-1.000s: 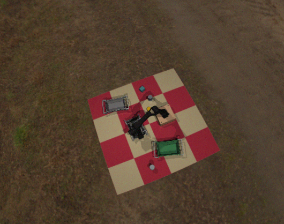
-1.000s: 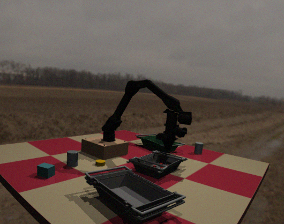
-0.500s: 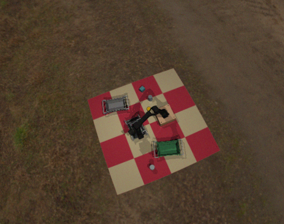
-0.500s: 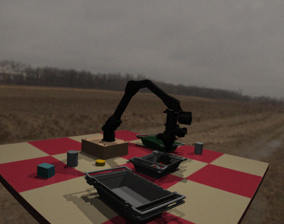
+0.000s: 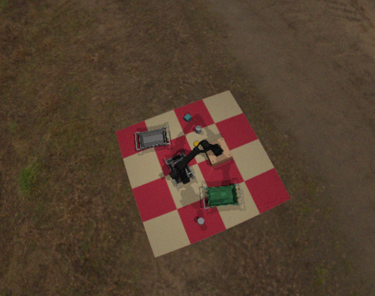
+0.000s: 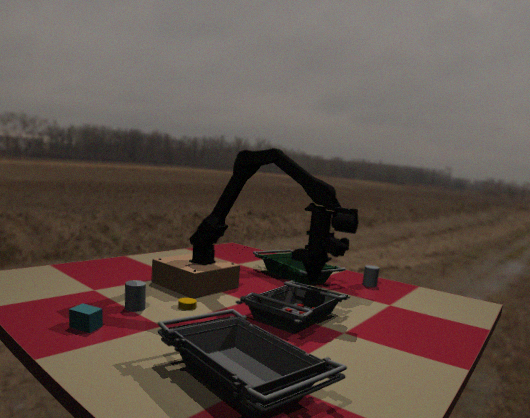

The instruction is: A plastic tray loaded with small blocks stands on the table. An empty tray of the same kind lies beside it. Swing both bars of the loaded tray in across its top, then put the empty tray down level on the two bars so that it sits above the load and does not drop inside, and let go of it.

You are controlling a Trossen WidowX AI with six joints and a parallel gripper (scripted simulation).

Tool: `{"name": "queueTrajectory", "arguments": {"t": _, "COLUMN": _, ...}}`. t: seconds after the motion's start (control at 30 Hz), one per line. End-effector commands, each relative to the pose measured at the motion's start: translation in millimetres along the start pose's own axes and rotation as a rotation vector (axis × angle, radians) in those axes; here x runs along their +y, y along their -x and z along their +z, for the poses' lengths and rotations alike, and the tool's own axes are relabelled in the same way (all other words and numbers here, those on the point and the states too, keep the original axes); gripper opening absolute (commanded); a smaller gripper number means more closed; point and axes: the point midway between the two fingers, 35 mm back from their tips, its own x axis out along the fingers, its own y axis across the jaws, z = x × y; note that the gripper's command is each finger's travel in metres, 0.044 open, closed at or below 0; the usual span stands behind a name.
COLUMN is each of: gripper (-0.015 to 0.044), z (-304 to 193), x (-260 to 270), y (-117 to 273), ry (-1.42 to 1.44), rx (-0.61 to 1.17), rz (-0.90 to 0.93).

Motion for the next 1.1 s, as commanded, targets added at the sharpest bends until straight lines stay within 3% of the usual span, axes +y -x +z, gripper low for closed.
{"name": "queueTrajectory", "arguments": {"t": 0.0, "gripper": 0.0087, "z": 0.0, "x": 0.0, "y": 0.0, "ry": 0.0, "rx": 0.0, "rz": 0.0}}
{"name": "queueTrajectory", "arguments": {"t": 0.27, "gripper": 0.0087, "z": 0.0, "x": 0.0, "y": 0.0, "ry": 0.0, "rx": 0.0, "rz": 0.0}}
{"name": "queueTrajectory", "arguments": {"t": 0.4, "gripper": 0.0, "z": 0.0, "x": 0.0, "y": 0.0, "ry": 0.0, "rx": 0.0, "rz": 0.0}}
{"name": "queueTrajectory", "arguments": {"t": 1.07, "gripper": 0.0, "z": 0.0, "x": 0.0, "y": 0.0, "ry": 0.0, "rx": 0.0, "rz": 0.0}}
